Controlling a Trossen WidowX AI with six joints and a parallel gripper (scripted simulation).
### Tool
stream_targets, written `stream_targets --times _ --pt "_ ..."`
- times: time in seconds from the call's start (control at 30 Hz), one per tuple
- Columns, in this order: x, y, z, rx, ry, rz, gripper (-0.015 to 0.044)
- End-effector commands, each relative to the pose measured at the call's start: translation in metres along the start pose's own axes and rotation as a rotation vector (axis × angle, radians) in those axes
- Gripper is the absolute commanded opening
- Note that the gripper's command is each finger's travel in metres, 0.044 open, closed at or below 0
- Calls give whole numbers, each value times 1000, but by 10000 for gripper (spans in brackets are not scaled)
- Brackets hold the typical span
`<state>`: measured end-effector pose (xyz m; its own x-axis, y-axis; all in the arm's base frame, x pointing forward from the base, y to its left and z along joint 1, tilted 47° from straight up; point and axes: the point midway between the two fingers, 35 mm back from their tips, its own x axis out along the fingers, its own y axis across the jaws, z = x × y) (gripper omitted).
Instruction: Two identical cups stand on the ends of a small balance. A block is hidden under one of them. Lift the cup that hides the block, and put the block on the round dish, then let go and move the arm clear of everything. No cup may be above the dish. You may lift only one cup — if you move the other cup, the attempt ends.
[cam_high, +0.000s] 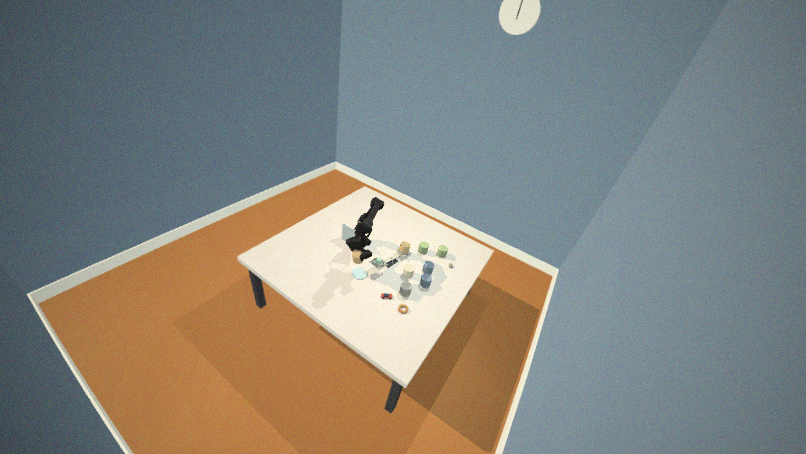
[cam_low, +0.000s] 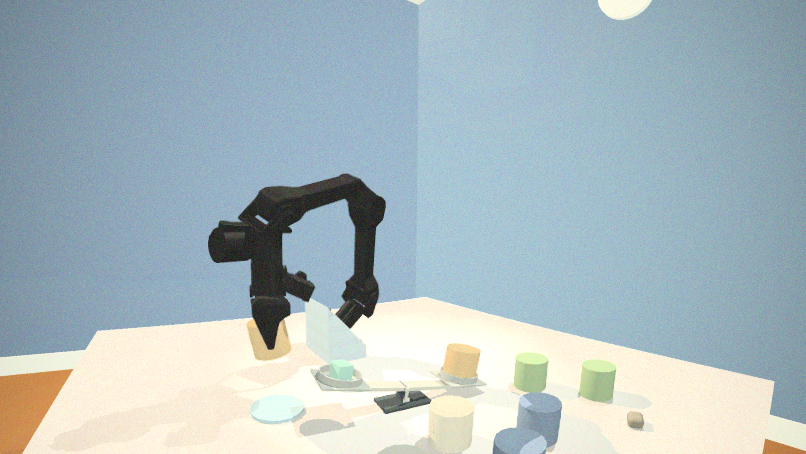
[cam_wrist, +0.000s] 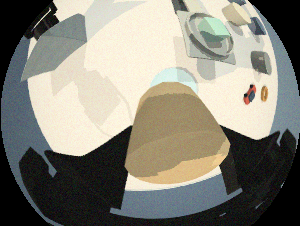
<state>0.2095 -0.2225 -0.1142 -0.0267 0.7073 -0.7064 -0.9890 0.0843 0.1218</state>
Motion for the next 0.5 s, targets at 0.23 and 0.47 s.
stream_targets --times 0.23,0.47 --pt "47 69 -53 -7 0 2 0" --pt "62 70 -54 -7 0 2 0"
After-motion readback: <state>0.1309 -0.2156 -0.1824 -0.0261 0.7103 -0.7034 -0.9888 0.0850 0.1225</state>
